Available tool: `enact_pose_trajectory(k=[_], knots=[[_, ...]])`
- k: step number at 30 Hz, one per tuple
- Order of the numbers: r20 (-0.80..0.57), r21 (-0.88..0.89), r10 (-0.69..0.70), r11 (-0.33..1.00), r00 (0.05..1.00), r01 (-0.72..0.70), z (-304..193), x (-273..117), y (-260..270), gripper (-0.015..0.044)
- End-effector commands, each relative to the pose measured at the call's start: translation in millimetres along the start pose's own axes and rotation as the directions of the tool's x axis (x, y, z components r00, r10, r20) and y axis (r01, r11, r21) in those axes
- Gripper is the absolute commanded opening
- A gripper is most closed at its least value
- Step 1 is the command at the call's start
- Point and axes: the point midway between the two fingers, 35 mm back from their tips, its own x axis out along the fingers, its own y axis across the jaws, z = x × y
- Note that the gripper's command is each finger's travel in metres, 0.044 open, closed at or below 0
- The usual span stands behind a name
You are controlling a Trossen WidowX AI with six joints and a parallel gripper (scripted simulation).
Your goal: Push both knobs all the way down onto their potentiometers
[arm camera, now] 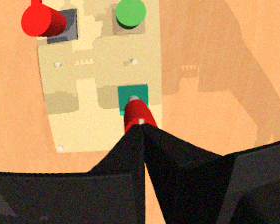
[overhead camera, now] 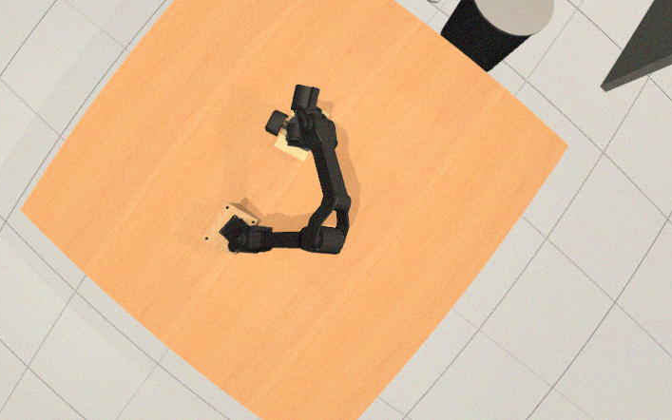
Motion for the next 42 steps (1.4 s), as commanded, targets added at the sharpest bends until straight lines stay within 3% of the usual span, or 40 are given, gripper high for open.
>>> enact_pose_trajectory(k=[1, 42], knots=[[-0.005, 0.006, -0.004, 1.000, 1.000, 0.004, 0, 6, -2, 0.0000], [-0.005, 0.006, -0.005, 1.000, 1.000, 0.005, 0, 20, -2, 0.0000]])
